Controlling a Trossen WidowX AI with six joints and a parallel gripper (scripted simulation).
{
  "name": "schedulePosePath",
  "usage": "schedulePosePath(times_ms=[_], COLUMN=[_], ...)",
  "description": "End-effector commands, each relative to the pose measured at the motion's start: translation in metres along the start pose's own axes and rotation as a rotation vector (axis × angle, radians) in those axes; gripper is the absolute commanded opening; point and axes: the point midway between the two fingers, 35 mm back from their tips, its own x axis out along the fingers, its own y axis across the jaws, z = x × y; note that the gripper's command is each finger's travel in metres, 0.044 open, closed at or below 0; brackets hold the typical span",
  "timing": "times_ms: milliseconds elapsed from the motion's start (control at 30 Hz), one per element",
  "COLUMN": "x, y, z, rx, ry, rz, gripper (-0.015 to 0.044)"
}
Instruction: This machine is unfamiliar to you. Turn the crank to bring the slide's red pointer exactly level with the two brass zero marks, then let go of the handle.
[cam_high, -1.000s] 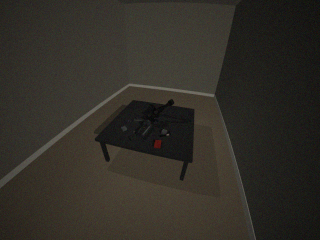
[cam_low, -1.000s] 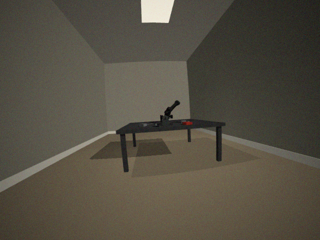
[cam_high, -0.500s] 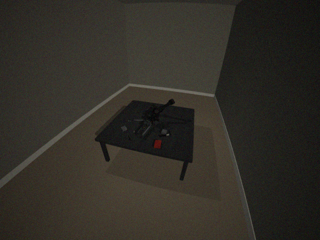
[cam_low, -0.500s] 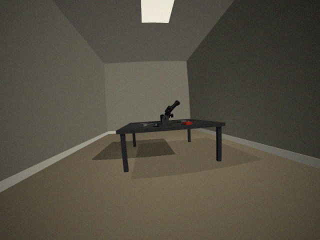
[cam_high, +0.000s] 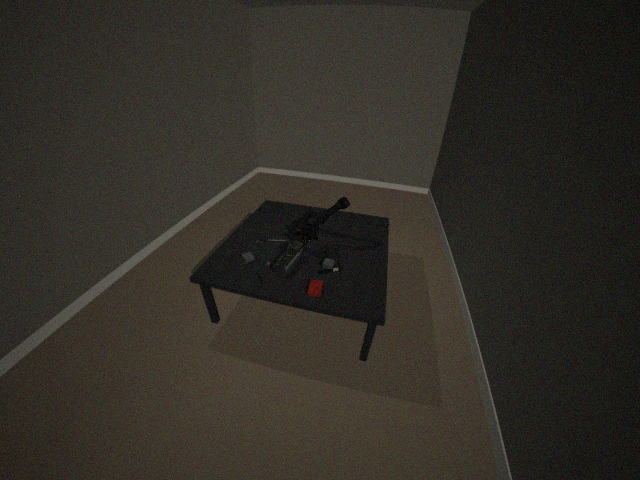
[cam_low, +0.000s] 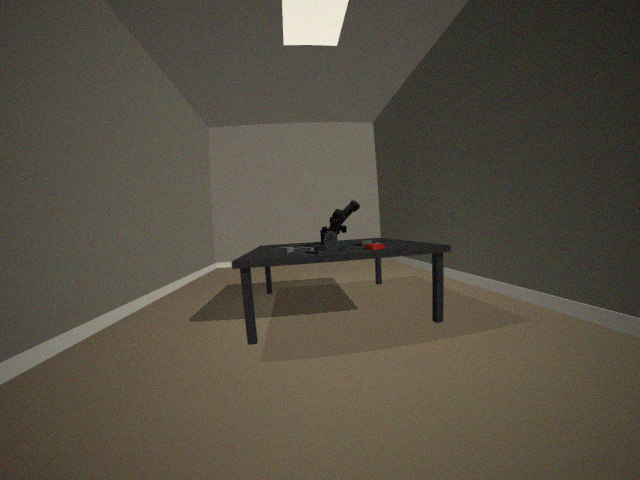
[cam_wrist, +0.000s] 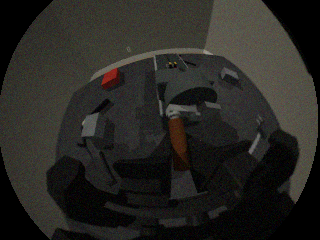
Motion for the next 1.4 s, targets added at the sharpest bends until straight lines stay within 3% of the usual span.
schedulePosePath(times_ms=[0, 1367], x=[-0.007, -0.016], y=[-0.003, -0.027], z=[0.006, 0.015], rx=[0.0, -0.001], ry=[-0.013, -0.013], rz=[0.002, 0.0], gripper=[0.0, 0.0])
